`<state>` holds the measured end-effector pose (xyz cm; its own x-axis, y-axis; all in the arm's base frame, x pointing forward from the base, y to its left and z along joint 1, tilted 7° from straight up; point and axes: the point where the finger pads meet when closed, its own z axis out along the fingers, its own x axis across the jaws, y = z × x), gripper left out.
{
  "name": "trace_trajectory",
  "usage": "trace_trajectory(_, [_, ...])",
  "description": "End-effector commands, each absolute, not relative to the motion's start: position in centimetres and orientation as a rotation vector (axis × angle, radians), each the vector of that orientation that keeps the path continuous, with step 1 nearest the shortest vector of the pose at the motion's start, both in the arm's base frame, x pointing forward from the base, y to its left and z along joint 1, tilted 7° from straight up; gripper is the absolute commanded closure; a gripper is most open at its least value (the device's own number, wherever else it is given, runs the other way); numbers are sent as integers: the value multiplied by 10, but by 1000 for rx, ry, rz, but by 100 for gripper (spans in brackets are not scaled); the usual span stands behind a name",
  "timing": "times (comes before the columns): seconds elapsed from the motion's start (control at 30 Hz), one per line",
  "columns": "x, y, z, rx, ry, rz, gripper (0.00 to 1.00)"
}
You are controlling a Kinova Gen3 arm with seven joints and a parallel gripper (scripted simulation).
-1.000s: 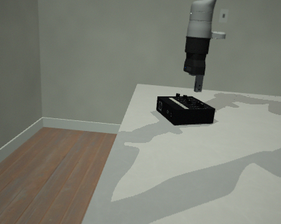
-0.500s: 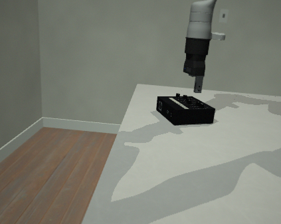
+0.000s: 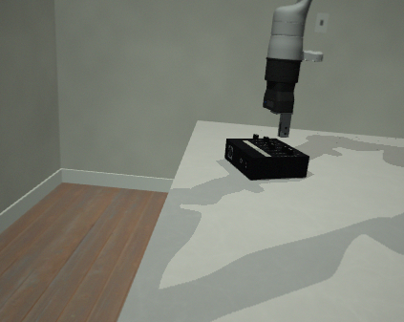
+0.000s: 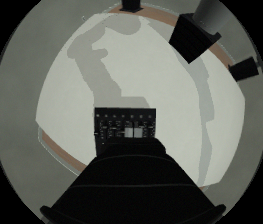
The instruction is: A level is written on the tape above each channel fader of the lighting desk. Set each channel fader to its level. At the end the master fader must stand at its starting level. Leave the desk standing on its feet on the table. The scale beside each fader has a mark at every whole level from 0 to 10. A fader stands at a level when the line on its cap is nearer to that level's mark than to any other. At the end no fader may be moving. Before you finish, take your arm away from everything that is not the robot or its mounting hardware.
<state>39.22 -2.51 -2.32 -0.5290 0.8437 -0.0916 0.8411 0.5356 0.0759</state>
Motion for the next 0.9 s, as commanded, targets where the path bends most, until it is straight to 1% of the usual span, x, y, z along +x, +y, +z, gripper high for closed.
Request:
trace_trajectory(0.0, [395,-26,-26,1452,2648,33,100])
trace_trajectory(0.87, [397,-26,-36,1452,2648,33,100])
